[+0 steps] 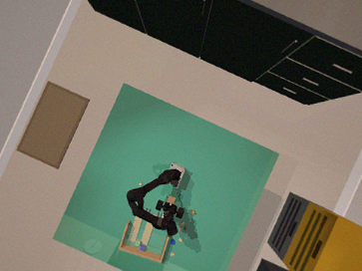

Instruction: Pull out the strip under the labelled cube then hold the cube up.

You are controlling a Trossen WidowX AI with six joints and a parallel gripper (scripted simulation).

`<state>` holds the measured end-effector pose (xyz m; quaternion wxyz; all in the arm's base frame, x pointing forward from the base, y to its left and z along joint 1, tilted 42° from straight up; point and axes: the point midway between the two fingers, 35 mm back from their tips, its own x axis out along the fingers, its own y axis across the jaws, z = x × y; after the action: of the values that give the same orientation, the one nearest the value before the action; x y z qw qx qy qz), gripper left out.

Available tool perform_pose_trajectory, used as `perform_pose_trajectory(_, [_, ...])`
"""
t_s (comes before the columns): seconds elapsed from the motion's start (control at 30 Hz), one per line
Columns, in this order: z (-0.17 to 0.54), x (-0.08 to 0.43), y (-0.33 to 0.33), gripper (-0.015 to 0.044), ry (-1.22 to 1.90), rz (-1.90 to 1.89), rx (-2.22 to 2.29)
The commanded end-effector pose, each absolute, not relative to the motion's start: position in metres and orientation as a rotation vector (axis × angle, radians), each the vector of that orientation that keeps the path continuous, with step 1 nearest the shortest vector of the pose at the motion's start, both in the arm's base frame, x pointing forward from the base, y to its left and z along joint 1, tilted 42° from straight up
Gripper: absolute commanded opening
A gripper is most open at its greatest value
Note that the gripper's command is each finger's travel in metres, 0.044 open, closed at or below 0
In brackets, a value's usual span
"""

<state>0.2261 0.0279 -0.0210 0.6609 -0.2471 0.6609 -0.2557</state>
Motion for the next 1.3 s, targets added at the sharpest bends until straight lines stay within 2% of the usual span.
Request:
perform_pose_trajectory(0.0, [-0.020, 0.242, 0.029, 0.0157, 1.477, -0.613, -0.520])
perform_pose_trajectory(0.37, [-0.017, 0.284, 0.034, 0.0440, 1.474, -0.615, -0.517])
perform_pose_trajectory(1.27, [-0.007, 0.390, 0.043, 0.0440, 1.467, -0.616, -0.514])
